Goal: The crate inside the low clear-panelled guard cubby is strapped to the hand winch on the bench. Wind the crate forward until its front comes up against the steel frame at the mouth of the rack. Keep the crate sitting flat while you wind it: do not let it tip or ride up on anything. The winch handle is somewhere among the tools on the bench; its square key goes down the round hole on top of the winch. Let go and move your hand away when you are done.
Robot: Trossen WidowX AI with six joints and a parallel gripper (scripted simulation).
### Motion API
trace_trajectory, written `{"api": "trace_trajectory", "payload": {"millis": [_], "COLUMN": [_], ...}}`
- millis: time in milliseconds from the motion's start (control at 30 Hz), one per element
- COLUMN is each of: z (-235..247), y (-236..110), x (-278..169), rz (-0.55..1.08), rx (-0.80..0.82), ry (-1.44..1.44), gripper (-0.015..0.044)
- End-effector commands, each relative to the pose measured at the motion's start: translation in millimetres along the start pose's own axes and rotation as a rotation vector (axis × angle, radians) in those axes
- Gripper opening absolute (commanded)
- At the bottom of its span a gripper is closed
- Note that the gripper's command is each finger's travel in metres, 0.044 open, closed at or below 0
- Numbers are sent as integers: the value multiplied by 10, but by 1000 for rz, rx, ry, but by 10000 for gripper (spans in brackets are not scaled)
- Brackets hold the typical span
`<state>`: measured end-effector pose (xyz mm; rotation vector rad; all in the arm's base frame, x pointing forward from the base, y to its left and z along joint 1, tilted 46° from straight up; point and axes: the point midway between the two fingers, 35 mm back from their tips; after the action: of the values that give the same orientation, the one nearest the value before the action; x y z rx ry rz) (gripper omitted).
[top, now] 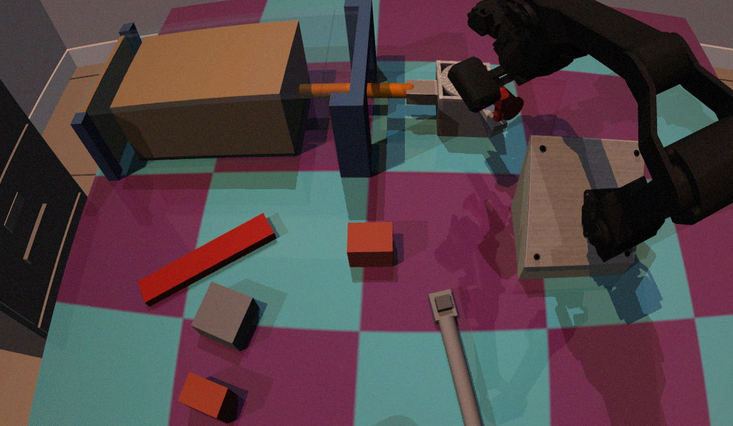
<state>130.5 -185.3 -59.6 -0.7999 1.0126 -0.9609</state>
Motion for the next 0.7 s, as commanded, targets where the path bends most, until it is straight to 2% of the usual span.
{"api": "trace_trajectory", "payload": {"millis": [0, 333, 667], "z": [-8, -23, -20], "y": [63, 163, 139], "x": [-48, -112, -89], "rz": [6, 6, 3], "rx": [3, 4, 0], "ry": [5, 6, 0], "gripper": [440, 440, 177]}}
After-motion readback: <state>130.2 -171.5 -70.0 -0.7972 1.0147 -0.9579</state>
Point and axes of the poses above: the point midway between the two fingers, 35 mm back from their tips, its own y axis out along the fingers, its own z axis across the jaws, x = y × z, and after that the axes turned 15 degrees about y, right-handed
